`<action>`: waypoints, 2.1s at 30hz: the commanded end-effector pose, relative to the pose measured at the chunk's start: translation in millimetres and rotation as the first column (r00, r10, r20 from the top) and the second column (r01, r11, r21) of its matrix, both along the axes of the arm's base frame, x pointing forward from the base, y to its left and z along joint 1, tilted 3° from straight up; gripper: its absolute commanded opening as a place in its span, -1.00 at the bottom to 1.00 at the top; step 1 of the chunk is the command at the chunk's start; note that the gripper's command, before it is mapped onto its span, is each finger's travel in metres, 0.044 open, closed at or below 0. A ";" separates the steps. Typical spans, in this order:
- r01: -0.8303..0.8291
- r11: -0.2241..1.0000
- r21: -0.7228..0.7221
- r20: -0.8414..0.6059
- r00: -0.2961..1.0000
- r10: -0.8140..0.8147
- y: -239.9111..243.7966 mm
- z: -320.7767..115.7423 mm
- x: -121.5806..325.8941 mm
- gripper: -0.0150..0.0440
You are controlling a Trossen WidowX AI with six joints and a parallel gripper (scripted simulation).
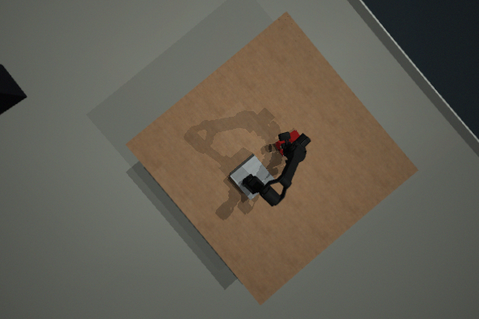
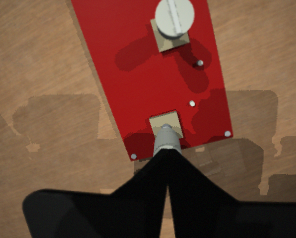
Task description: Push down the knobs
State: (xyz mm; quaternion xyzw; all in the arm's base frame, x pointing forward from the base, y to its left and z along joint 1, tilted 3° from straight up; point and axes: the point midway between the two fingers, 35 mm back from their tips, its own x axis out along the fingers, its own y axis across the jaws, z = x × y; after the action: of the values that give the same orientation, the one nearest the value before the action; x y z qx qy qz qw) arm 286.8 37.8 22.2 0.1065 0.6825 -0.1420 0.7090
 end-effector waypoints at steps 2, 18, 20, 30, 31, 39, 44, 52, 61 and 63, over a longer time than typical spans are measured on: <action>-0.001 1.000 0.005 -0.006 1.000 0.001 0.6 -4.1 -1.4 -0.49; -0.001 1.000 0.005 -0.007 1.000 0.001 0.4 -7.7 -1.4 -0.49; -0.001 1.000 0.005 -0.007 1.000 0.001 0.3 -9.0 -1.3 -0.49; -0.001 1.000 0.005 -0.007 1.000 0.001 0.3 -9.2 -1.3 -0.49; -0.001 1.000 0.005 -0.007 1.000 0.001 0.3 -9.2 -1.3 -0.49; -0.001 1.000 0.005 -0.007 1.000 0.001 0.3 -10.0 -1.3 -0.49; -0.001 1.000 0.005 -0.007 1.000 0.001 0.3 -10.0 -1.3 -0.49; -0.001 1.000 0.005 -0.007 1.000 0.001 0.2 -10.7 -1.3 -0.49; -0.001 1.000 0.005 -0.007 1.000 0.001 0.2 -10.7 -1.3 -0.49; -0.001 1.000 0.005 -0.007 1.000 0.001 0.2 -11.3 -1.3 -0.49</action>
State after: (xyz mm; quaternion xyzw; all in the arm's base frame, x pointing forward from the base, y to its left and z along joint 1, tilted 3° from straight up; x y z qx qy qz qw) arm 286.8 37.4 14.9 0.1070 0.6825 -0.1425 0.7088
